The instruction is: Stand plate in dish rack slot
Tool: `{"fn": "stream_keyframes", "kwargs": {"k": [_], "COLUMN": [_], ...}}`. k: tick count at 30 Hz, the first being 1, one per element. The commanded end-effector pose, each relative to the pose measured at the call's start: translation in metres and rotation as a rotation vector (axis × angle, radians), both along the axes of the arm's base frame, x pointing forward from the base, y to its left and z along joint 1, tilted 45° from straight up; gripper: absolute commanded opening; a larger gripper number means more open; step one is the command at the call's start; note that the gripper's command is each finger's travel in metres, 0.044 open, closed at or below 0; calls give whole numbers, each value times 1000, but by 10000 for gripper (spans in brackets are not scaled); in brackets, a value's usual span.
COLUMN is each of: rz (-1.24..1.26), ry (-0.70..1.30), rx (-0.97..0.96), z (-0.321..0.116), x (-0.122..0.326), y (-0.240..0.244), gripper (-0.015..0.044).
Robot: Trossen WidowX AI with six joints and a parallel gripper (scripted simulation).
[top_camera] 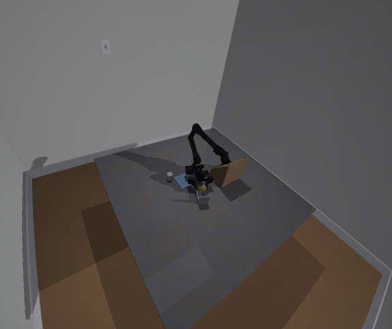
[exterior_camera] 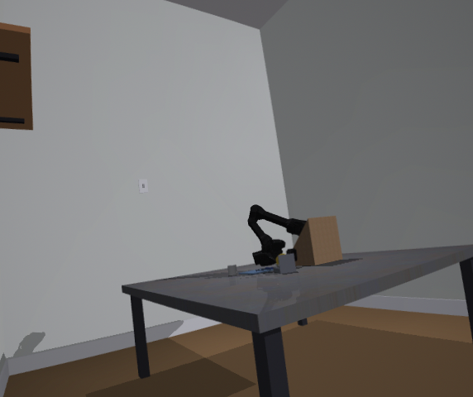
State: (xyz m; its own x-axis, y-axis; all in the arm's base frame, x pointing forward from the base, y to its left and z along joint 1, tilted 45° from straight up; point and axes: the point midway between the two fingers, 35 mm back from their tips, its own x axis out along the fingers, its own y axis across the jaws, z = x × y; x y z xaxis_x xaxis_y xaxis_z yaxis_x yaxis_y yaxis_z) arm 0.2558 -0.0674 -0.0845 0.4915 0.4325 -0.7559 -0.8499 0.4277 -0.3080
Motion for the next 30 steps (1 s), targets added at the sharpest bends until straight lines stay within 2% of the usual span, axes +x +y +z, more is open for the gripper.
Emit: {"fn": "stream_keyframes", "kwargs": {"k": [1, 11, 26, 30], "rz": [2, 1, 2, 2], "ry": [-5, -1, -5, -5], "rx": [-4, -3, -5, -5], "z": [1, 1, 1, 1], "x": [1, 1, 1, 1], "y": [0, 0, -1, -1], "gripper": [0, 0, 394, 400]}}
